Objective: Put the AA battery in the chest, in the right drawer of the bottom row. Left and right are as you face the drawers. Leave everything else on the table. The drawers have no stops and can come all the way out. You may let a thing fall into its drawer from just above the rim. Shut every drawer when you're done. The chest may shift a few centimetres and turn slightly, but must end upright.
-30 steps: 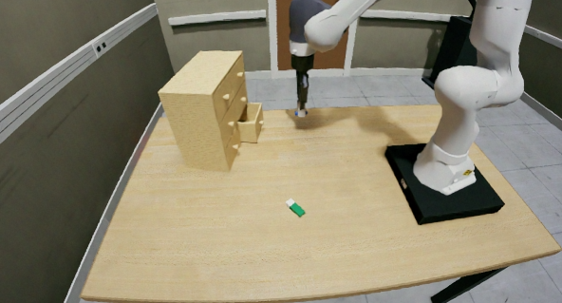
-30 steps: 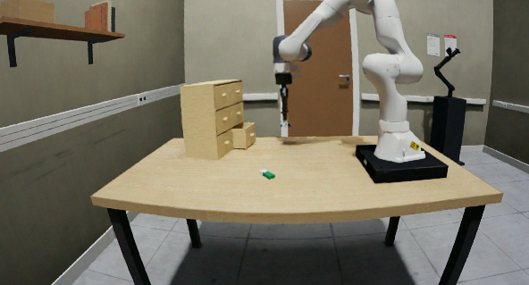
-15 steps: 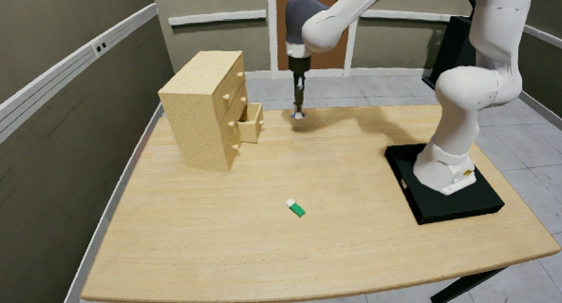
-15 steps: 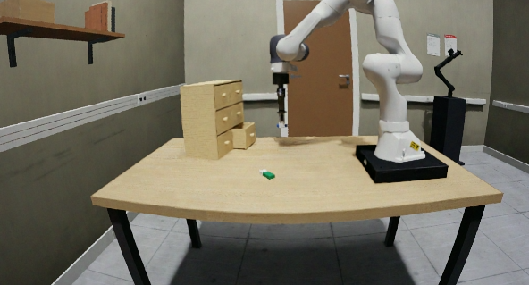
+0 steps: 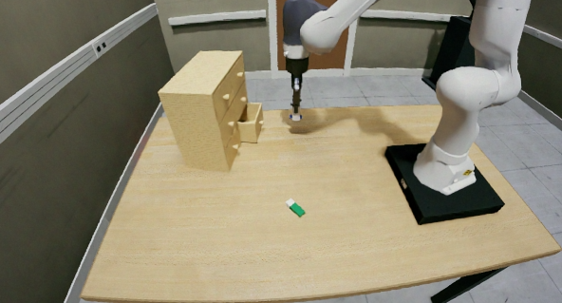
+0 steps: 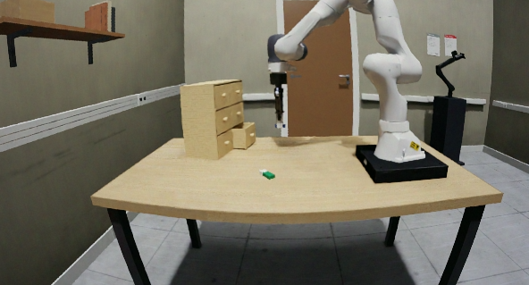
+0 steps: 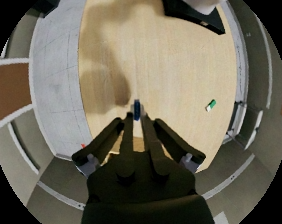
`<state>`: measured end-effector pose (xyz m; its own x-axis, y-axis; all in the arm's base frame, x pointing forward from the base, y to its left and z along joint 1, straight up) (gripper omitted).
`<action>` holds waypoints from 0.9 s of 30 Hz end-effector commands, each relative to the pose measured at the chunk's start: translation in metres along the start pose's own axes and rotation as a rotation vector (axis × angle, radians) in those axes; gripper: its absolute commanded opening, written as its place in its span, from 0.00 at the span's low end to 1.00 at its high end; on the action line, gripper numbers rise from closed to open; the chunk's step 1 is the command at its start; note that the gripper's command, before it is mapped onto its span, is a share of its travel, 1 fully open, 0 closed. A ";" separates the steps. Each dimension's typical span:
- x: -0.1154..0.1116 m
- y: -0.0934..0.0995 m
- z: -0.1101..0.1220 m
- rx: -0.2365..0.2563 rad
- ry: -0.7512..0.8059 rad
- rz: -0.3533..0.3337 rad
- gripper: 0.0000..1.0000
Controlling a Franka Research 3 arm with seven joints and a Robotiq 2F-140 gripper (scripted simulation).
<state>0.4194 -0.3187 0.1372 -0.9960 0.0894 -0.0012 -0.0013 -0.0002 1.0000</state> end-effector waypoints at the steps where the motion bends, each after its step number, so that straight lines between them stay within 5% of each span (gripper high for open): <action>1: -0.002 0.002 0.001 0.004 -0.058 0.001 0.15; 27: -0.010 0.003 0.010 0.005 -0.101 -0.002 0.15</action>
<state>0.4294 -0.3085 0.1385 -0.9863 0.1646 -0.0030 -0.0025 0.0031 1.0000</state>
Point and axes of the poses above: the point where the finger pads meet when closed, its own y axis back along the fingers, its own z axis across the jaws, x = y × z, the point moved 5 cm from there along y, back along the fingers, and after that the axes turned 6 degrees about y, right-handed, at the moved point
